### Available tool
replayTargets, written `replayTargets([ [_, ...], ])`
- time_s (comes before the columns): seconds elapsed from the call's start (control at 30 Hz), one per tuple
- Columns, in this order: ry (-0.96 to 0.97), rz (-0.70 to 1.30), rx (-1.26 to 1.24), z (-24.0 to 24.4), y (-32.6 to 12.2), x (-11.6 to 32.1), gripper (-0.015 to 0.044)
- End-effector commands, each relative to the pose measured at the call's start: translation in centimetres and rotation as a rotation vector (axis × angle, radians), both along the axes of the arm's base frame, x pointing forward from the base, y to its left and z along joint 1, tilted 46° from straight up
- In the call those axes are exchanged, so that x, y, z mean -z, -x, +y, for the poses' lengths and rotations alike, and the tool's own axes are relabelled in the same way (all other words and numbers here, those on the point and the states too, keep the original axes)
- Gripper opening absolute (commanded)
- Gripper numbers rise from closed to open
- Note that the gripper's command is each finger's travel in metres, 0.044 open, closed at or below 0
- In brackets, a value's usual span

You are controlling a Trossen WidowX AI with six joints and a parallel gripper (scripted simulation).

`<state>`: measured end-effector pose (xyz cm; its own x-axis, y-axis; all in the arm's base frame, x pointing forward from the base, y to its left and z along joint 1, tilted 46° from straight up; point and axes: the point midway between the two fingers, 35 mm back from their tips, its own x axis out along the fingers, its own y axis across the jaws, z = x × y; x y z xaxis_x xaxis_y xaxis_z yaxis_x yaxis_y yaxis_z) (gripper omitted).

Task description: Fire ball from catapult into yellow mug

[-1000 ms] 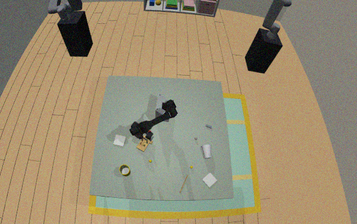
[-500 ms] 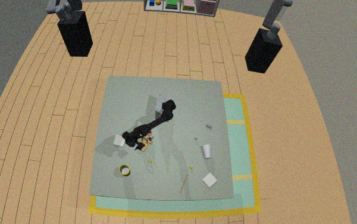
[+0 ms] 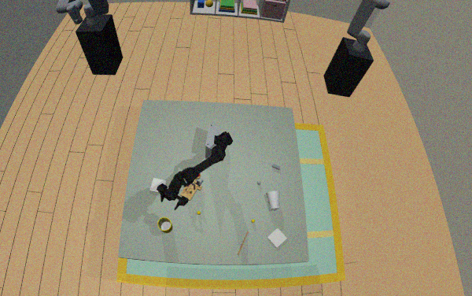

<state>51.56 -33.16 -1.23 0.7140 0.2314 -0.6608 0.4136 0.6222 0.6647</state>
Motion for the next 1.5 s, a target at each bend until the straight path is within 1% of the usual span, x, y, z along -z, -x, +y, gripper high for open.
replayTargets([
  [0.0,-0.012,-0.001,0.005,0.0,-0.1,0.5,0.044],
  [0.27,-0.011,-0.002,0.005,0.0,-0.1,0.5,0.044],
  [0.6,0.031,-0.077,0.021,1.3,1.4,0.9,0.044],
  [1.17,0.031,-0.077,0.021,1.3,1.4,0.9,0.0],
  [1.47,0.034,-0.075,0.018,1.4,1.4,0.9,0.0],
])
